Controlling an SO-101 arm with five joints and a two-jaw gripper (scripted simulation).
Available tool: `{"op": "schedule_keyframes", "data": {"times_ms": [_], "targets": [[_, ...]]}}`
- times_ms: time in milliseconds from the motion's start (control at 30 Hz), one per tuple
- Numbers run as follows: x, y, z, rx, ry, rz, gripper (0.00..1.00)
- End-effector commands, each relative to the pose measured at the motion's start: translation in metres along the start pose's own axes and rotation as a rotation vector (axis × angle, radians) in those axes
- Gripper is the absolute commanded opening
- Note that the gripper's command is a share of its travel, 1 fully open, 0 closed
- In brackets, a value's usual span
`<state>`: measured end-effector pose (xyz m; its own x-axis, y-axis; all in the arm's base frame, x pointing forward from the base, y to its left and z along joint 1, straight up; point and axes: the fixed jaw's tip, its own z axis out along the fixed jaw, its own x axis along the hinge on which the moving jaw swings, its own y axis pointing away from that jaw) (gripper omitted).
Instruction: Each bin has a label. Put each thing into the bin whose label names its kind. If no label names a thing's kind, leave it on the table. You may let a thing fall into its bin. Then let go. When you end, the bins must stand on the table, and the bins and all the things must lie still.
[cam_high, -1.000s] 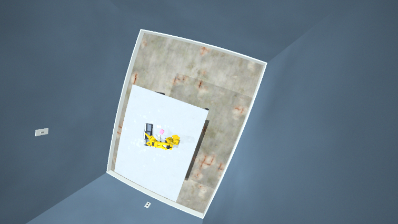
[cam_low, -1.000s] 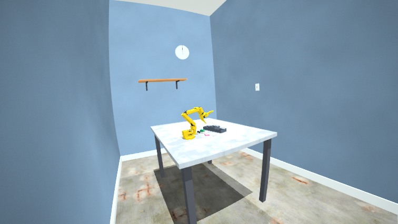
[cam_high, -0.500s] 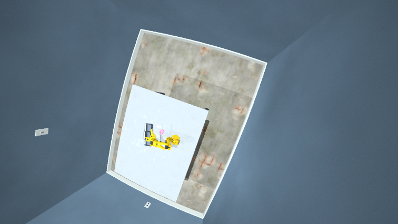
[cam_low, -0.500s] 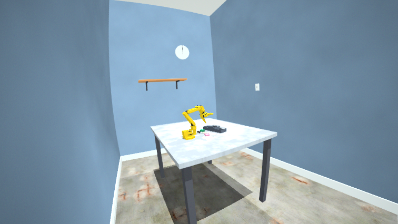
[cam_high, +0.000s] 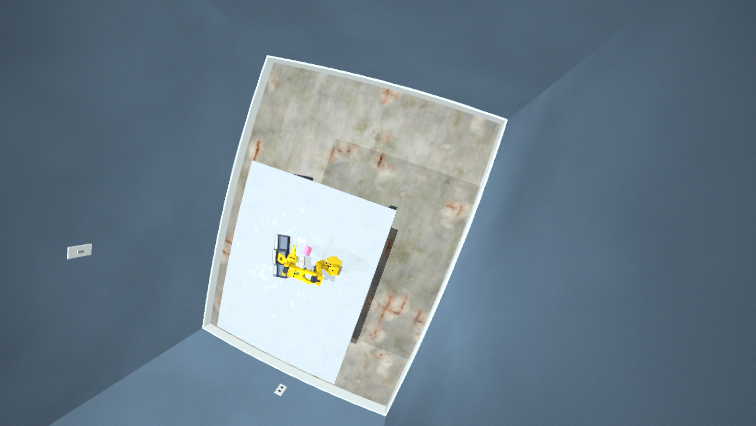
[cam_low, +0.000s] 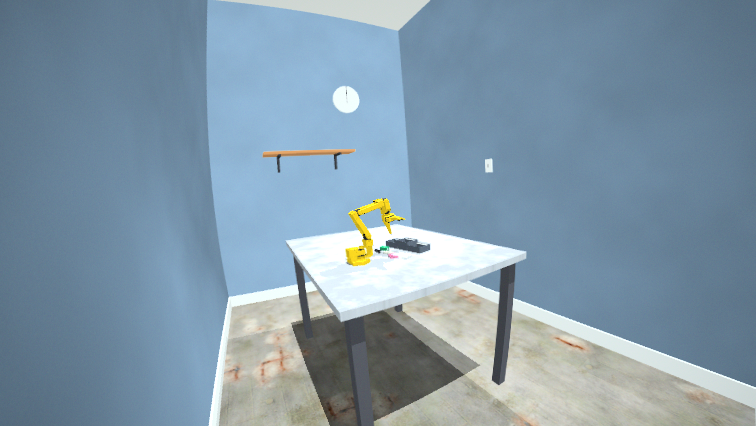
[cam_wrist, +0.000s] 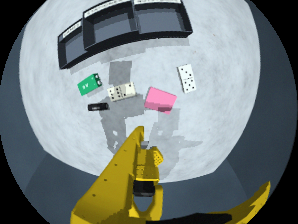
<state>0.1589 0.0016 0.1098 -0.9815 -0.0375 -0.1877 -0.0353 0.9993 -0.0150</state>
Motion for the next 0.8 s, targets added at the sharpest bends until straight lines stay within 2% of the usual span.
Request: {"op": "schedule_keyframes", "data": {"times_ms": [0, 133, 167, 767], "targets": [[-0.0033, -0.0017, -0.0056, 0.002, -0.023, 0.036, 1.0], [-0.0032, -0.0017, -0.0056, 0.002, -0.022, 0.037, 1.0], [-0.0076, -0.0032, -0.0098, 0.006, -0.053, 0.052, 1.0], [-0.0077, -0.0032, -0.0098, 0.006, -0.053, 0.051, 1.0]]}}
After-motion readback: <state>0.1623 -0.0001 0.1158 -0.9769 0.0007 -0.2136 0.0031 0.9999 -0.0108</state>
